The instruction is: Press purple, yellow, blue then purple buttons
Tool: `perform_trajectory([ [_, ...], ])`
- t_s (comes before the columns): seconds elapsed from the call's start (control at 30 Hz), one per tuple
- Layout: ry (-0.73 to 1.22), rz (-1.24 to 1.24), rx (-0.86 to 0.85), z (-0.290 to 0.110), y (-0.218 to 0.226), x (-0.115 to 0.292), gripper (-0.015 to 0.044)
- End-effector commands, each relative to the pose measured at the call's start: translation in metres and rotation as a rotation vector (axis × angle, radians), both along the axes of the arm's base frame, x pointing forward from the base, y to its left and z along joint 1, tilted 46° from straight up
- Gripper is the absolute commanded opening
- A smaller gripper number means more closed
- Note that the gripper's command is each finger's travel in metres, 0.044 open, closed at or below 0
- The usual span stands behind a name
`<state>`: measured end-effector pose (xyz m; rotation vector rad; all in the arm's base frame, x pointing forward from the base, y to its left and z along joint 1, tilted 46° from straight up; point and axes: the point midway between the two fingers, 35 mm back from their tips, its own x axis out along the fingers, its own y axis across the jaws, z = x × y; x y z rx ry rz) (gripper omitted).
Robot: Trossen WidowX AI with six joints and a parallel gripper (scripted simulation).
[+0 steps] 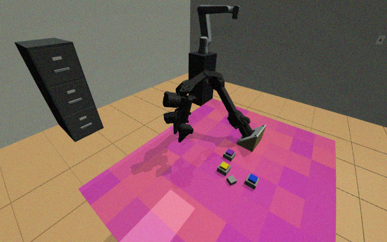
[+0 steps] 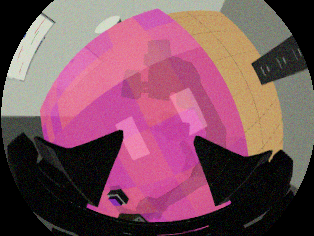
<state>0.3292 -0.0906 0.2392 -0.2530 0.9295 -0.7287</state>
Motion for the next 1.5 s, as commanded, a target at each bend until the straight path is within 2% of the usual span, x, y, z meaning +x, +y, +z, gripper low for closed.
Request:
perform_trajectory([
  [0.0,0.151,0.070,0.068,-0.051,0.053,-0.011,0.0400],
  [0.23,0.449,0.148,0.064,-0.121,0.135,-0.075,0.0400],
  [0.43,0.651,0.154,-0.093,-0.147,0.164,-0.147,0.0400],
  [0.7,0.660,0.153,-0.106,-0.148,0.165,-0.151,0.0400],
  [0.93,0.659,0.153,-0.108,-0.190,0.122,-0.148,0.0216],
  [1.17,0.659,0.153,-0.108,-0.191,0.121,-0.148,0.0032],
  [1.47,0.659,0.153,-0.108,-0.191,0.121,-0.148,0.0020],
])
